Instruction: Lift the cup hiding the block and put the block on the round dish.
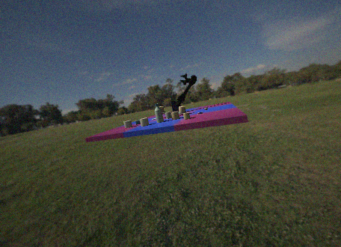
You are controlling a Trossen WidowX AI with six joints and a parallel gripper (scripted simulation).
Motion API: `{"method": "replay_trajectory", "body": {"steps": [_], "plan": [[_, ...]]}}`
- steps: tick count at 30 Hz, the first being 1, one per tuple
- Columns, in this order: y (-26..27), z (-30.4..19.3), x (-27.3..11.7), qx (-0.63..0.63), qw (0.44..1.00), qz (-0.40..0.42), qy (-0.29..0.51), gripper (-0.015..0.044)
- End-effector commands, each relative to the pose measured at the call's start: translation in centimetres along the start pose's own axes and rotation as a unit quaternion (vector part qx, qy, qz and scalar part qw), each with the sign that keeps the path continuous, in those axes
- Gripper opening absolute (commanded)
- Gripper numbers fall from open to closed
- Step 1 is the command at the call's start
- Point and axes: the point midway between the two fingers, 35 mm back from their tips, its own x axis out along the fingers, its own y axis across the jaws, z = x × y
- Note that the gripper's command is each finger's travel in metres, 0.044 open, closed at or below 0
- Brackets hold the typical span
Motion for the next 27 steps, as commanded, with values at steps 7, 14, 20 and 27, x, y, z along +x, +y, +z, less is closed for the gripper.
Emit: {"method": "replay_trajectory", "body": {"steps": [7,14,20,27], "plan": [[-1.3,1.6,2.5,-0.076,0.996,-0.022,-0.030,0.0440],[-3.0,3.8,5.4,-0.173,0.981,-0.057,-0.064,0.0440],[-4.6,5.9,7.6,-0.254,0.959,-0.091,-0.089,0.0440],[-6.5,8.6,9.8,-0.346,0.922,-0.135,-0.111,0.0440]]}}
